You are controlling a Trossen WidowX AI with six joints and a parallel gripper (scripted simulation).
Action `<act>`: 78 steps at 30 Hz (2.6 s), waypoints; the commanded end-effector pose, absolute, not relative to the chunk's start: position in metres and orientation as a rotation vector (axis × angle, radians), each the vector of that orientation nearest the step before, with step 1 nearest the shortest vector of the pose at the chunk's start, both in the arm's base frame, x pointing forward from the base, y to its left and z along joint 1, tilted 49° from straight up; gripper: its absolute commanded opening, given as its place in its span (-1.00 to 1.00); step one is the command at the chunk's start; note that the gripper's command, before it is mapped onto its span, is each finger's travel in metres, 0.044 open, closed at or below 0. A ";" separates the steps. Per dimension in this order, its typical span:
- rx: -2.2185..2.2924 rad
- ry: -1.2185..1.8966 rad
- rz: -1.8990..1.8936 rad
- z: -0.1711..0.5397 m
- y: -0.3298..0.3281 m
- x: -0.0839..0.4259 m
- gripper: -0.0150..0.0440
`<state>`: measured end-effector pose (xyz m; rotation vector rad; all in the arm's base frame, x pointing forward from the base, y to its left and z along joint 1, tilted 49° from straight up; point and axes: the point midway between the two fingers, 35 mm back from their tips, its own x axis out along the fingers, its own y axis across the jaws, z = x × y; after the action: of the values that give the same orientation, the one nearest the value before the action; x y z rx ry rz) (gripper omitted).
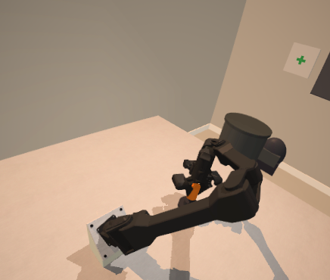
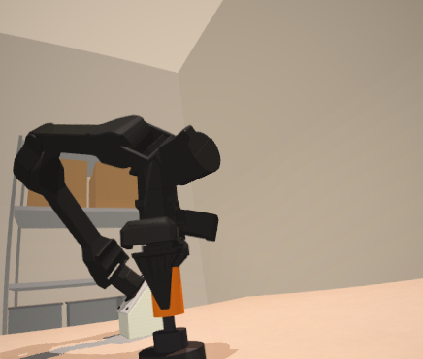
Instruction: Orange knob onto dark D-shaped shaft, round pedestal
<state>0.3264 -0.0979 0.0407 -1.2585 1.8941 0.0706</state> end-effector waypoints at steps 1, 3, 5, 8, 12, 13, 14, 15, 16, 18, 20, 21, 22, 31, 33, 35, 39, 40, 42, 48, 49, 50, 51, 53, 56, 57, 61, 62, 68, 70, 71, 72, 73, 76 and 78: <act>-1.261 1.893 0.079 0.039 -0.098 0.326 -0.49; -1.261 1.893 0.079 0.039 -0.099 0.326 -0.49; -1.261 1.893 0.079 0.039 -0.099 0.325 -0.49; -1.261 1.893 0.079 0.039 -0.099 0.324 -0.49; -1.261 1.893 0.079 0.039 -0.099 0.323 -0.49; -1.261 1.893 0.079 0.039 -0.099 0.323 -0.49; -1.261 1.893 0.079 0.039 -0.099 0.323 -0.49; -1.261 1.893 0.079 0.039 -0.099 0.323 -0.49; -1.261 1.893 0.079 0.039 -0.099 0.323 -0.49; -1.263 1.893 0.082 0.039 -0.099 0.323 -0.49; -1.263 1.893 0.082 0.039 -0.099 0.323 -0.49; -1.263 1.893 0.082 0.039 -0.099 0.323 -0.49; -1.263 1.893 0.082 0.039 -0.099 0.323 -0.49; -1.263 1.893 0.082 0.039 -0.099 0.323 -0.49; -1.263 1.893 0.082 0.039 -0.099 0.323 -0.49; -1.263 1.893 0.082 0.039 -0.099 0.323 -0.49; -1.263 1.893 0.082 0.039 -0.099 0.323 -0.49; -1.263 1.893 0.082 0.039 -0.099 0.323 -0.49; -1.263 1.893 0.082 0.039 -0.099 0.323 -0.49; -1.263 1.893 0.082 0.039 -0.099 0.323 -0.49; -1.263 1.893 0.082 0.039 -0.099 0.323 -0.49; -1.263 1.893 0.082 0.039 -0.099 0.323 -0.49; -1.263 1.893 0.082 0.039 -0.099 0.323 -0.49; -1.262 1.893 0.081 0.040 -0.098 0.322 -0.49; -1.261 1.893 0.080 0.043 -0.096 0.323 -0.49; -1.261 1.893 0.080 0.043 -0.096 0.323 -0.49; -1.291 1.901 0.122 0.044 -0.095 0.323 -0.49; -1.296 1.902 0.130 0.044 -0.095 0.324 -0.49; -1.296 1.902 0.130 0.042 -0.097 0.326 -0.49; -1.296 1.902 0.130 0.041 -0.097 0.327 -0.49; -1.296 1.902 0.130 0.040 -0.097 0.327 -0.49; -1.296 1.902 0.130 0.040 -0.097 0.327 -0.49; -1.296 1.902 0.130 0.040 -0.097 0.326 -0.49; -1.296 1.902 0.130 0.040 -0.098 0.326 -0.49; -1.296 1.902 0.130 0.039 -0.099 0.326 -0.49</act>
<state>0.3257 -0.0988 0.0406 -1.2935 1.9029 0.1212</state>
